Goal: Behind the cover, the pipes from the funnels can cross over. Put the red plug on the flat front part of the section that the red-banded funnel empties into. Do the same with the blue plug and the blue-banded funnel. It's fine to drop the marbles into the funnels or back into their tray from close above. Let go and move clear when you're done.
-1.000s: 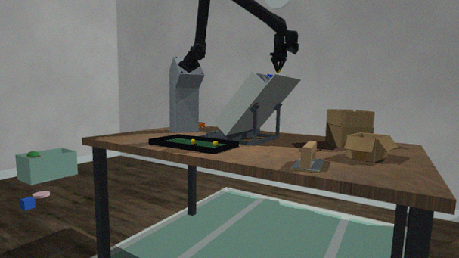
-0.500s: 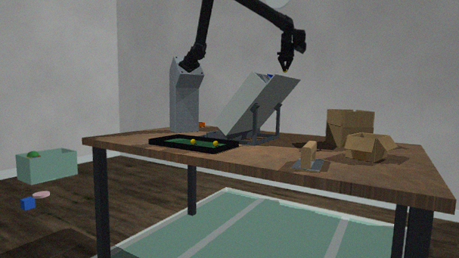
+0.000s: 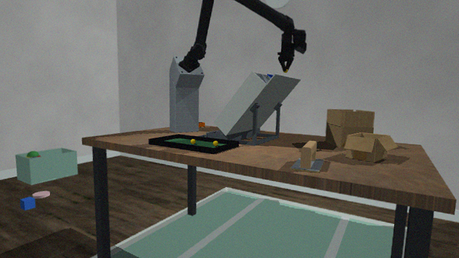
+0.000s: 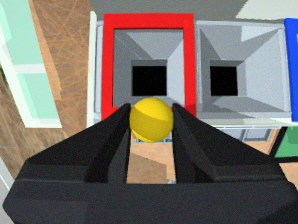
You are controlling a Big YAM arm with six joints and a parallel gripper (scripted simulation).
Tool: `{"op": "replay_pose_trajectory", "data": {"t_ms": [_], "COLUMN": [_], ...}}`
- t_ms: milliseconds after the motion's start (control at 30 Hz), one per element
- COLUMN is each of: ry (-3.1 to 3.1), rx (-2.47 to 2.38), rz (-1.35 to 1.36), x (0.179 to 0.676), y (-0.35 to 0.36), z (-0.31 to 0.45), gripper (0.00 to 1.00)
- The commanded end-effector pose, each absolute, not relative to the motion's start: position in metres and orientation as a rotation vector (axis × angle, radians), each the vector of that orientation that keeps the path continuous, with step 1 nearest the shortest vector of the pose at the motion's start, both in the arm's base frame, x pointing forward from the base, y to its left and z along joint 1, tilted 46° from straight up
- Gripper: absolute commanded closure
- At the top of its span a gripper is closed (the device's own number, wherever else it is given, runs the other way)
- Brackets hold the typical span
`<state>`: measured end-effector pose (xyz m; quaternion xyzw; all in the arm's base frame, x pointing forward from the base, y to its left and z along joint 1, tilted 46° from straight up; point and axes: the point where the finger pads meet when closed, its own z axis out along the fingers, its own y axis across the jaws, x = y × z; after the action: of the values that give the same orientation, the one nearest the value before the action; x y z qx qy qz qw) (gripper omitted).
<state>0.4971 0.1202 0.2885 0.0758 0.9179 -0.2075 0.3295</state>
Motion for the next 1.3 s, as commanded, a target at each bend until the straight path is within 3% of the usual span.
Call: {"op": "replay_pose_trajectory", "data": {"t_ms": [0, 1267], "ry": [2.406, 2.414], "rx": [0.188, 0.196], "rz": [-0.549, -0.56], "x": [0.505, 0.522], "y": [0.122, 0.104], "z": [0.29, 0.26], "gripper": [1.0, 1.0]}}
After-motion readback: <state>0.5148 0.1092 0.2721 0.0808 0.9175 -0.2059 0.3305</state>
